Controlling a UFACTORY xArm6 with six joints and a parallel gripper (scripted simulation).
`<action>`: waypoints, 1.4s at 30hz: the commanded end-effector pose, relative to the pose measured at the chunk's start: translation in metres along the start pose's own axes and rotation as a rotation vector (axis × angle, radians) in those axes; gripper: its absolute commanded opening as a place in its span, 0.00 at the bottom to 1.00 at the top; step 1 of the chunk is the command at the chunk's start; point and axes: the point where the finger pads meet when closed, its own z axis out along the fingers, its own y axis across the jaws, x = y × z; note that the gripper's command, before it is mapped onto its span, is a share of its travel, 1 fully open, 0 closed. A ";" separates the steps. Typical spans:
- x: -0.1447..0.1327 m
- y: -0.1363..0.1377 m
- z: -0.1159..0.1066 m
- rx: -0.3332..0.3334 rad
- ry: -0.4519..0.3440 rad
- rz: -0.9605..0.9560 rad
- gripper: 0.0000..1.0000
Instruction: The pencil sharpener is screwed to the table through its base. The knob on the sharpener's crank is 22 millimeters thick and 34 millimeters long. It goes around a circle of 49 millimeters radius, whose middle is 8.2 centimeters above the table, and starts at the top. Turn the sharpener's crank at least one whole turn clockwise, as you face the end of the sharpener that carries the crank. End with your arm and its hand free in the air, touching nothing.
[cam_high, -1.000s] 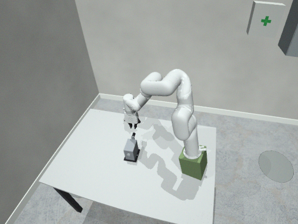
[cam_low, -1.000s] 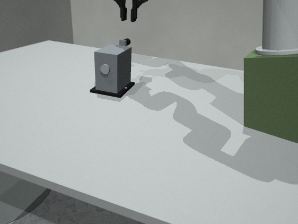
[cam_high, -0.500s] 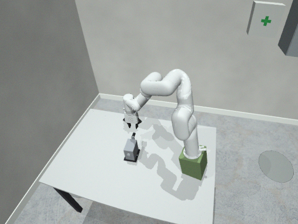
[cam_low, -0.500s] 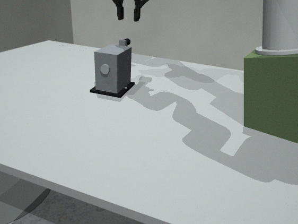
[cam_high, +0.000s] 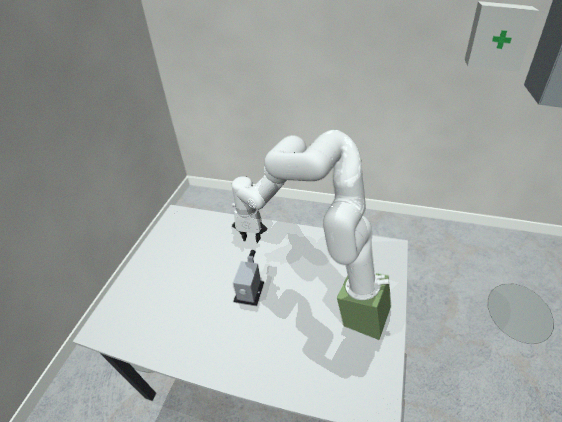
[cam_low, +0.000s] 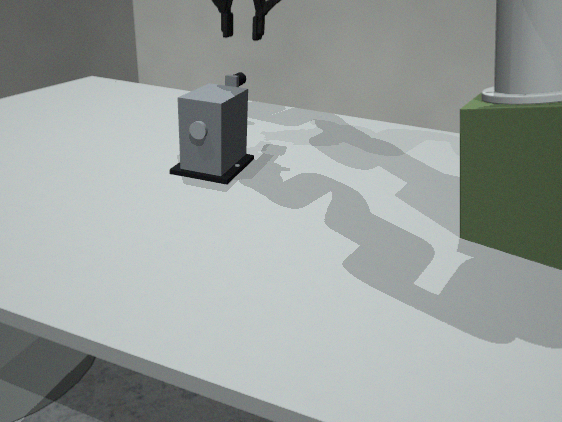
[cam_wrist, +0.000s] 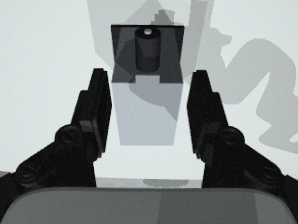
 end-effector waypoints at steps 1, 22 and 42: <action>0.000 -0.001 -0.001 0.004 0.001 0.000 0.54; 0.000 -0.001 0.009 0.006 0.000 -0.003 0.54; -0.001 -0.001 0.036 0.006 0.000 -0.003 0.54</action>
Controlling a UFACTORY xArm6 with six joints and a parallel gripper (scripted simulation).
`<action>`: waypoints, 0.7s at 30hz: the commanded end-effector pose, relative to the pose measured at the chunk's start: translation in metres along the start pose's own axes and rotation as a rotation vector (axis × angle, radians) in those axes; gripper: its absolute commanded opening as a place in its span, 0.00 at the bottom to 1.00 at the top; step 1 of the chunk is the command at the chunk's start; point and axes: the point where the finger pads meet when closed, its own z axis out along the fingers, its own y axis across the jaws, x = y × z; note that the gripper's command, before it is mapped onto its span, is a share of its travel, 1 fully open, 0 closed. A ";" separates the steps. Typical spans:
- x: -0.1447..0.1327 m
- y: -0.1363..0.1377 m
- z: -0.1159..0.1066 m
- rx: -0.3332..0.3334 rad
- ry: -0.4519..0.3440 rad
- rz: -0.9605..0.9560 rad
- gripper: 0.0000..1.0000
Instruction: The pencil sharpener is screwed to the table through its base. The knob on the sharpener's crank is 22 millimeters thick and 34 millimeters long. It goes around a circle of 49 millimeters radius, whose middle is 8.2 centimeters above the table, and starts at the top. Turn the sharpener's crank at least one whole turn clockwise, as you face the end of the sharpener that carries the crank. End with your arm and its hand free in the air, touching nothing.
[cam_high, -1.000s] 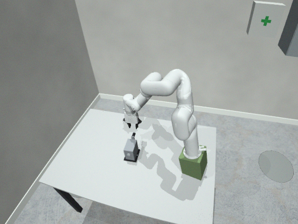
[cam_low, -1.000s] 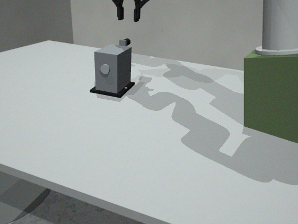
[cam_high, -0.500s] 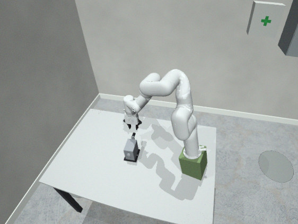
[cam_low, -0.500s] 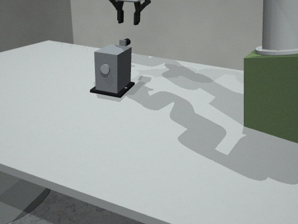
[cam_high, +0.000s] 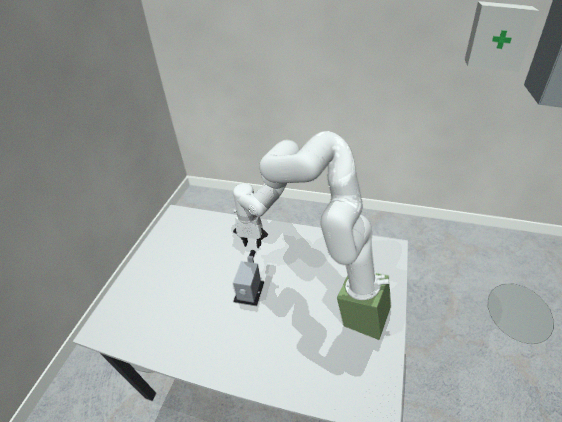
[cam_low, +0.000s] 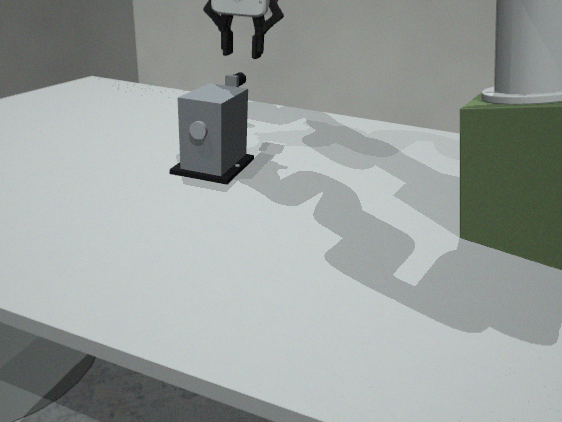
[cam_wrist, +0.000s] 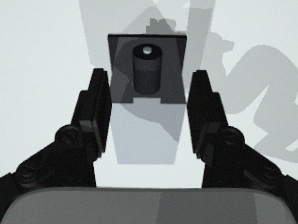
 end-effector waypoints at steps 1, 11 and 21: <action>0.000 -0.002 0.007 0.004 0.001 0.000 0.54; 0.000 -0.002 0.015 0.004 0.001 0.000 0.54; 0.000 -0.002 0.018 0.004 0.001 0.000 0.54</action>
